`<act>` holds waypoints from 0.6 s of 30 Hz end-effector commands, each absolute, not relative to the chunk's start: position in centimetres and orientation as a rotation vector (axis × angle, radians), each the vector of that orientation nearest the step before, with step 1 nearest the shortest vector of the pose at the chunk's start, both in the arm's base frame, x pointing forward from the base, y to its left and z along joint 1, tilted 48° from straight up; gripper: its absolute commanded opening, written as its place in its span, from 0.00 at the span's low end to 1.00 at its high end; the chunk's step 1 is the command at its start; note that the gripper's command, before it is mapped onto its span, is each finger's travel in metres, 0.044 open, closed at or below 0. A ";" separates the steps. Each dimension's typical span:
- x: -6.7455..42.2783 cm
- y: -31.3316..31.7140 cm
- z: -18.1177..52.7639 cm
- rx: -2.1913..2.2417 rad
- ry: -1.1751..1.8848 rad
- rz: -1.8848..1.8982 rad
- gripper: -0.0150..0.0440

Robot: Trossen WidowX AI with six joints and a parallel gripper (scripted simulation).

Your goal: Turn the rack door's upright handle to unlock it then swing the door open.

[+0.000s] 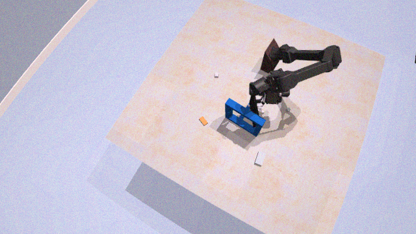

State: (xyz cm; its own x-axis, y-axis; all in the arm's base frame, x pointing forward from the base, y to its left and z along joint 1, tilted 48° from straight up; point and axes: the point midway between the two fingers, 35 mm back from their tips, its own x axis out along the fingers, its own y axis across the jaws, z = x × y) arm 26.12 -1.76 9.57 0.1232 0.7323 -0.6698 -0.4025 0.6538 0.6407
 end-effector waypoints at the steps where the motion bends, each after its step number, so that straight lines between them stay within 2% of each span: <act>1: 26.0 -1.2 10.2 0.403 1.209 0.805 0.29; 18: 26.2 0.9 12.6 0.601 1.311 0.661 0.29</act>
State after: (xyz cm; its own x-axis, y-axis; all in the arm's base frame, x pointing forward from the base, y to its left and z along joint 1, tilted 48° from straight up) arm 26.02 0.56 12.04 0.1260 0.7327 -0.6687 -0.1512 0.6804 0.7171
